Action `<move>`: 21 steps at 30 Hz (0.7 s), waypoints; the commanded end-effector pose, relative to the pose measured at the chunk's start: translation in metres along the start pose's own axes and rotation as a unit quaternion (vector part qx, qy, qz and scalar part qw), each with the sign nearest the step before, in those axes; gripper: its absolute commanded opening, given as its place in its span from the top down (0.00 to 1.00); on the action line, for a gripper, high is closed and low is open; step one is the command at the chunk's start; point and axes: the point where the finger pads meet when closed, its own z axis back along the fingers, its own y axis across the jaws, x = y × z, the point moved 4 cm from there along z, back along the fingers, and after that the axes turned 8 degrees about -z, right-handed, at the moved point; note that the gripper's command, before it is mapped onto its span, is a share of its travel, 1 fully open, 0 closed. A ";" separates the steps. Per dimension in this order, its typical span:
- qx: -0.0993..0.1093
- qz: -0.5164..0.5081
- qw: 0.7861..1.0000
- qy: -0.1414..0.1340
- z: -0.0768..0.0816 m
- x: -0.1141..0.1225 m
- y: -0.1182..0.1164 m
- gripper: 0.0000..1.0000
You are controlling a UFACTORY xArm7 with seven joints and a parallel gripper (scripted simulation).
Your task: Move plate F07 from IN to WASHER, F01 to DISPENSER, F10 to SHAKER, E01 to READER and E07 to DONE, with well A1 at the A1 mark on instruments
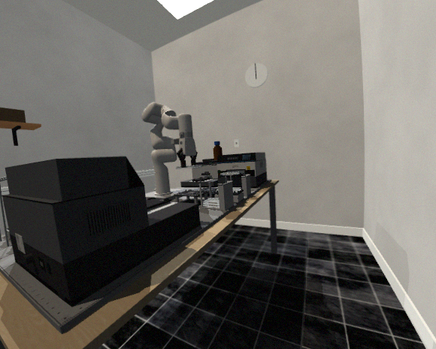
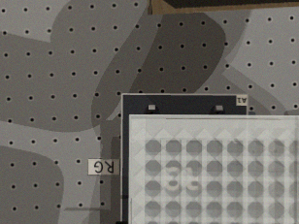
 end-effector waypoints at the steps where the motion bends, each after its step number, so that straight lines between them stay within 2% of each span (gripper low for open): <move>1: 0.000 0.000 1.000 -0.002 0.001 0.001 0.000 1.00; 10: 0.000 0.000 1.000 -0.002 -0.004 0.001 0.000 1.00; 21: 0.000 0.000 1.000 -0.002 -0.019 0.001 0.000 1.00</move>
